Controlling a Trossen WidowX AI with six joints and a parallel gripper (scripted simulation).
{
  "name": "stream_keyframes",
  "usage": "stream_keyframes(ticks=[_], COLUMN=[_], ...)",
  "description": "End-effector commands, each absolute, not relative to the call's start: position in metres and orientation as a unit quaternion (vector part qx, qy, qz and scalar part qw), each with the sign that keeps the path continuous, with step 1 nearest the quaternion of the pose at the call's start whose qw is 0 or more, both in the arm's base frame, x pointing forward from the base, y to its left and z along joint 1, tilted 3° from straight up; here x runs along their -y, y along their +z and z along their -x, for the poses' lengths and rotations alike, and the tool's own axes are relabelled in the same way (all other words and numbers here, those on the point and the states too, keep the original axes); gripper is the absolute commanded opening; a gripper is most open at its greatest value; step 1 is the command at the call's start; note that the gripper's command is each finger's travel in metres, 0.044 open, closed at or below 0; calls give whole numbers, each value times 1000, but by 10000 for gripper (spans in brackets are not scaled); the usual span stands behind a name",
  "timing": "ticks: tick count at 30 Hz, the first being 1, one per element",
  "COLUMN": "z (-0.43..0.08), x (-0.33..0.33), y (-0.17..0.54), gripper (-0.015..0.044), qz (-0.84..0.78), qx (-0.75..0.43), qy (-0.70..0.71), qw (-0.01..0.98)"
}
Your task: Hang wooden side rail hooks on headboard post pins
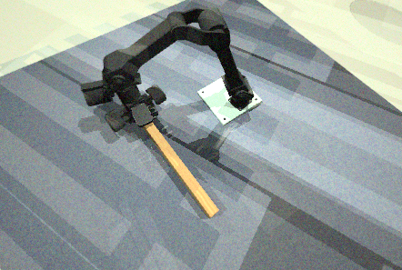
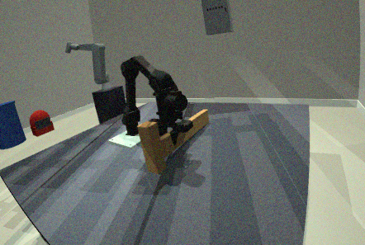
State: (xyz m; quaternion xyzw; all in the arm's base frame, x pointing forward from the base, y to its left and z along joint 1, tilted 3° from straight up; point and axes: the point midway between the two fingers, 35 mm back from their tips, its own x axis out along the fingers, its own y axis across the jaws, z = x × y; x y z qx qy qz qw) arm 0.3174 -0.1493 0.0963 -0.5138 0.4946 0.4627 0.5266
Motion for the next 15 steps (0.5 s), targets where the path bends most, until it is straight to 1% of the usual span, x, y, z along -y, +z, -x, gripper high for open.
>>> stream_keyframes(ticks=[1, 15], z=[-318, -319], x=[150, 151], y=[98, 99], gripper=[0, 0], qz=[517, 518], qx=[-492, -492], qy=[463, 463], qw=[526, 526])
